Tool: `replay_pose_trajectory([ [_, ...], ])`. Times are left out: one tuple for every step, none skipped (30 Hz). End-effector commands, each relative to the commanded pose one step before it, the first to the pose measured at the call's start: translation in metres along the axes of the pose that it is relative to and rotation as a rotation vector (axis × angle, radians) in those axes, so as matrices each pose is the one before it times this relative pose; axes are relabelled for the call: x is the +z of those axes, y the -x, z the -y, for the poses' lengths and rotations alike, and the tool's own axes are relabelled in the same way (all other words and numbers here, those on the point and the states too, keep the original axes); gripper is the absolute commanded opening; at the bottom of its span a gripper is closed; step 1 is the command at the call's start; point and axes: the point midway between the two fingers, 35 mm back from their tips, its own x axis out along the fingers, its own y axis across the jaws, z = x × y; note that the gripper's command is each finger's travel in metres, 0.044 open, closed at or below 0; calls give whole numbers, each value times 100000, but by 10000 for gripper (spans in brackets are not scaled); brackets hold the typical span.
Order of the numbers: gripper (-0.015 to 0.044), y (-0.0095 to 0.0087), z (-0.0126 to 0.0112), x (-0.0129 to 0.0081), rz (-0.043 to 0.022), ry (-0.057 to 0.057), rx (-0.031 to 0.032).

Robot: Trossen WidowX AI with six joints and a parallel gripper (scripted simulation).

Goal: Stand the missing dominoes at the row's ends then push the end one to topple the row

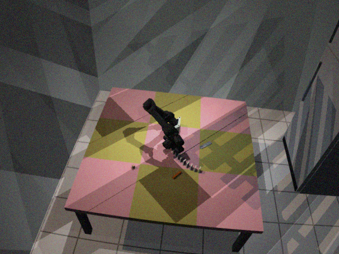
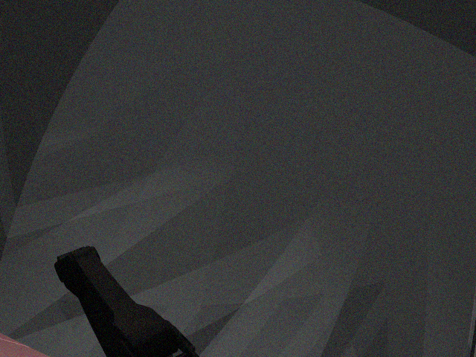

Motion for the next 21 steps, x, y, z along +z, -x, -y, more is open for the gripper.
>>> replay_pose_trajectory([
  [0, -70, -649, -28, 146, -11, -404],
  [0, 0, -163, 3, 0, -6, 8],
  [0, -1, -163, 2, 0, -6, 8],
  [0, -1, -163, 1, 0, -6, 8],
  [0, -2, -163, 0, 0, -6, 8],
  [0, 199, 463, 126, 124, -173, 769],
  [0, 364, -108, 184, 452, -595, 1187],
  [0, 610, -177, 304, 739, -989, 1982],
  [0, 859, -244, 423, 1005, -1381, 2784],
  [0, 1125, -330, 516, 1165, -1688, 3445],
  [0, 305, -245, -117, -424, 415, -691],
  [0, 278, -249, -176, -539, 589, -1072],
  [0, 282, -239, -181, -504, 578, -1101],
  [0, 287, -228, -185, -468, 566, -1129],
  [0, 291, -217, -189, -432, 554, -1156],
  [0, 375, -261, -245, -494, 685, -1505],
  [0, 446, -284, -294, -502, 775, -1817],
  [0, 276, -160, -183, -264, 457, -1134],
  [0, 93, -51, -62, -81, 150, -382],
  [0, 0, 0, 0, 0, 0, 0],
  [0, 0, 0, 0, 0, 0, 0],
])
